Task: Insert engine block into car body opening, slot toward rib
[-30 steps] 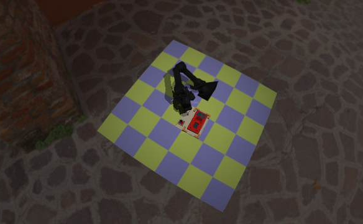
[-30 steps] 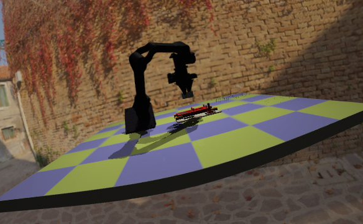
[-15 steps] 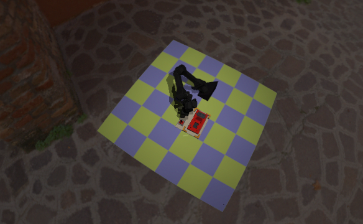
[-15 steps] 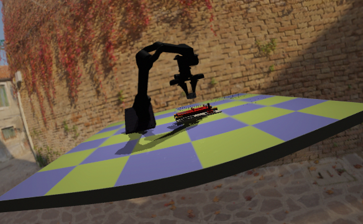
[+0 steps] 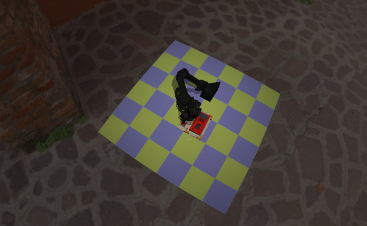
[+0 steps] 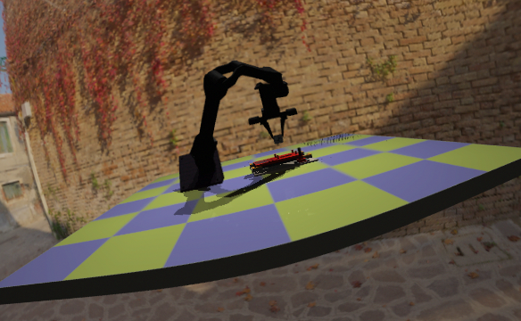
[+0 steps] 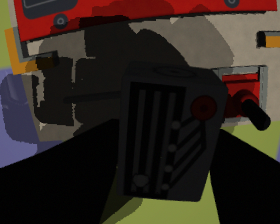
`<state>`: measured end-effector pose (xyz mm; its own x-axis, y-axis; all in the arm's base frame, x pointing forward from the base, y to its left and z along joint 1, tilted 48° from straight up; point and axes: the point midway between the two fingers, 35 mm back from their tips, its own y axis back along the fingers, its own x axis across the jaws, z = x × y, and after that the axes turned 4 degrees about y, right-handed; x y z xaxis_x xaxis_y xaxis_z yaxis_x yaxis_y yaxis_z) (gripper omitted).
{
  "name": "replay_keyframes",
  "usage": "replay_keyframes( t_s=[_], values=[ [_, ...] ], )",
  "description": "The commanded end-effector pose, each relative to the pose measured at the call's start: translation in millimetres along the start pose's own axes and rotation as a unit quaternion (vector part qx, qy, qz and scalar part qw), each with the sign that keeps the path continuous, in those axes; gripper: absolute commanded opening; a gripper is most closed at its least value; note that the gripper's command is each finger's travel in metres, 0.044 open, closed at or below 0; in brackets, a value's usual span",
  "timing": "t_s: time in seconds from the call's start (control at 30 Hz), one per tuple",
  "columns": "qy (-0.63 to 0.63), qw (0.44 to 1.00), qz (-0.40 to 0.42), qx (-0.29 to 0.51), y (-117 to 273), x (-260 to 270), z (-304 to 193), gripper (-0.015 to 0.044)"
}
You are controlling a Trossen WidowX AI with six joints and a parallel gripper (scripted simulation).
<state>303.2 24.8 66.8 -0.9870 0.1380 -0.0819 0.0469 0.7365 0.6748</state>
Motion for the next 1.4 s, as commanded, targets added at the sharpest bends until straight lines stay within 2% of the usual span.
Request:
replay_keyframes(
  t_s=[0.0, 0.53, 1.23, 1.37],
  values=[
    [-0.077, 0.997, 0.001, -0.002, -4, -4, 12, 0.0],
    [-0.341, 0.94, 0.003, -0.001, -22, -15, 53, 0.0],
    [-0.628, 0.778, 0.004, 0.0, -49, -22, 99, 0.0],
    [-0.643, 0.766, 0.004, 0.001, -49, -22, 99, 0.0105]
  ],
)
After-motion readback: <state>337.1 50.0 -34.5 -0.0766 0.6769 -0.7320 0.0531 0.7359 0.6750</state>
